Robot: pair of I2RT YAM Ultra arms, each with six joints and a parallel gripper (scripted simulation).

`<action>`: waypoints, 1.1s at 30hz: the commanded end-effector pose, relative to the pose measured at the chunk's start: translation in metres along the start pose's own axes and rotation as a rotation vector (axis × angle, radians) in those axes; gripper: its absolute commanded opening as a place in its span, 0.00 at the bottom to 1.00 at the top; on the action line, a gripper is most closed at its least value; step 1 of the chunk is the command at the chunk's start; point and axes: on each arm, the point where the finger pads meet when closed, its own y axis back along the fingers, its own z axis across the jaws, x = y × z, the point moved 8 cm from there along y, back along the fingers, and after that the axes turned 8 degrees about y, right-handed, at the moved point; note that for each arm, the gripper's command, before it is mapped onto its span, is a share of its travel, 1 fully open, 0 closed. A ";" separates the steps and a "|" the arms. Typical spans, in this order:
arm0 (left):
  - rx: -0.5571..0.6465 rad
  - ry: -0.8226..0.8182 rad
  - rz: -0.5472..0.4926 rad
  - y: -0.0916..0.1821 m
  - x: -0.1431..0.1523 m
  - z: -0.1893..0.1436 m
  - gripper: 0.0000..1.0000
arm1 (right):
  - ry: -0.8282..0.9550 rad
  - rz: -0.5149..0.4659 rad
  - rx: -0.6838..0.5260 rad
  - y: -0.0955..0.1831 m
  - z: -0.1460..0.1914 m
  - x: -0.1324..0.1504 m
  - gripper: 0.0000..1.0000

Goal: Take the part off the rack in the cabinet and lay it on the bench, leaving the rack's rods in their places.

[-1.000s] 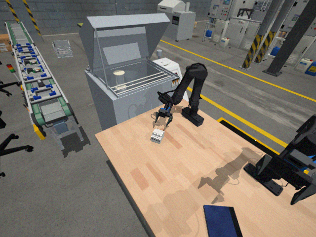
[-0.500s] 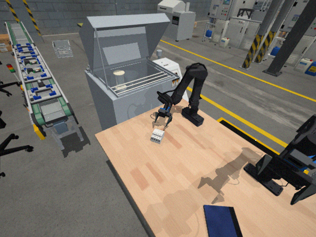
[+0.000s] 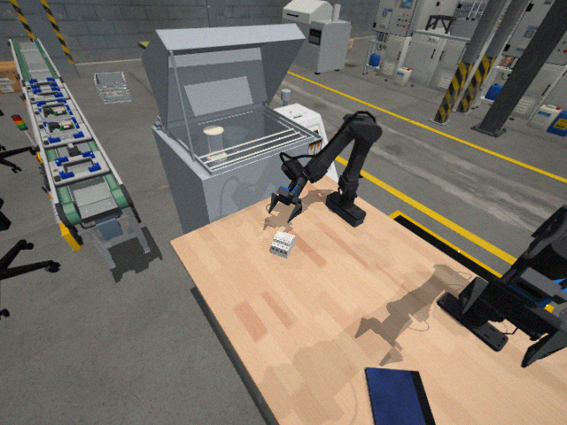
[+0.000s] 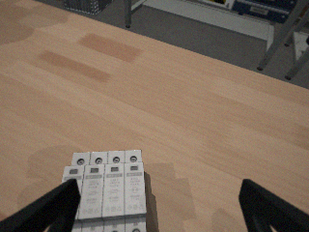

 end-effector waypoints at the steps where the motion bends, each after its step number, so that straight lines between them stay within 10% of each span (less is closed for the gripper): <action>1: -0.001 -0.005 -0.045 0.004 -0.014 -0.002 1.00 | -0.016 0.017 0.065 0.000 -0.011 -0.032 0.89; 33: -0.017 -0.005 -0.029 0.005 -0.010 0.003 1.00 | -0.118 -0.219 0.389 0.059 -0.017 -0.214 0.89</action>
